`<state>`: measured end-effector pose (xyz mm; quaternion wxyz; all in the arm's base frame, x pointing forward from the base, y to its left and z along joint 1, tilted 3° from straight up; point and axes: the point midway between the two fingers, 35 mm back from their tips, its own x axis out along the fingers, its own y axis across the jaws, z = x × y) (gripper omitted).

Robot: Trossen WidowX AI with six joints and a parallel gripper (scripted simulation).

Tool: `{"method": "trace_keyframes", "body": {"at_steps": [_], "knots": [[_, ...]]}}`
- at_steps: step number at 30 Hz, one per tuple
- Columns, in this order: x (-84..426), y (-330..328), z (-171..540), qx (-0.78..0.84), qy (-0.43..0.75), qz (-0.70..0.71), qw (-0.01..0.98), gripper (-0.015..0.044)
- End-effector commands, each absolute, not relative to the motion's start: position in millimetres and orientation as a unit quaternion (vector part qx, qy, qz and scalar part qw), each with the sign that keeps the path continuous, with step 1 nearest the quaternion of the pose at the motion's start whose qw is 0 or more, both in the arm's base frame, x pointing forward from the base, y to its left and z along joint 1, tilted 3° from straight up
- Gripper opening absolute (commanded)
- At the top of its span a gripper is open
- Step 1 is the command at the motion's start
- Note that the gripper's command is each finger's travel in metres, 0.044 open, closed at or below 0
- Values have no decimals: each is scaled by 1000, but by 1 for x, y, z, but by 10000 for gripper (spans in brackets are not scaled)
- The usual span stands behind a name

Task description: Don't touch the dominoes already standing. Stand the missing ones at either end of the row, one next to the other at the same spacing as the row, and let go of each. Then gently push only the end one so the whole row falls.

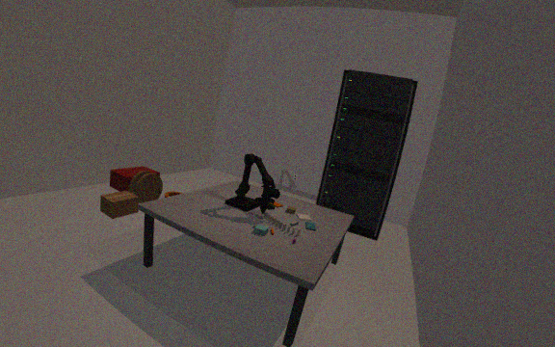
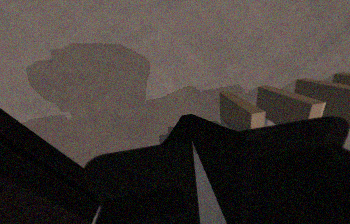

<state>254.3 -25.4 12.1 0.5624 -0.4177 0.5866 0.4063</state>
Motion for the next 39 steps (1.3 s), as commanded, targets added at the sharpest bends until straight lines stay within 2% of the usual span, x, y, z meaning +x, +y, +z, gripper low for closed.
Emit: {"method": "trace_keyframes", "body": {"at_steps": [1, 21, 32, 39], "knots": [[261, -28, 11, -420, 586, 406, 562, 0], [284, -35, 12, -418, 586, 407, 562, 0], [310, -42, 70, -421, 585, 405, 562, 0], [310, -43, 71, -421, 585, 405, 563, 0]]}}
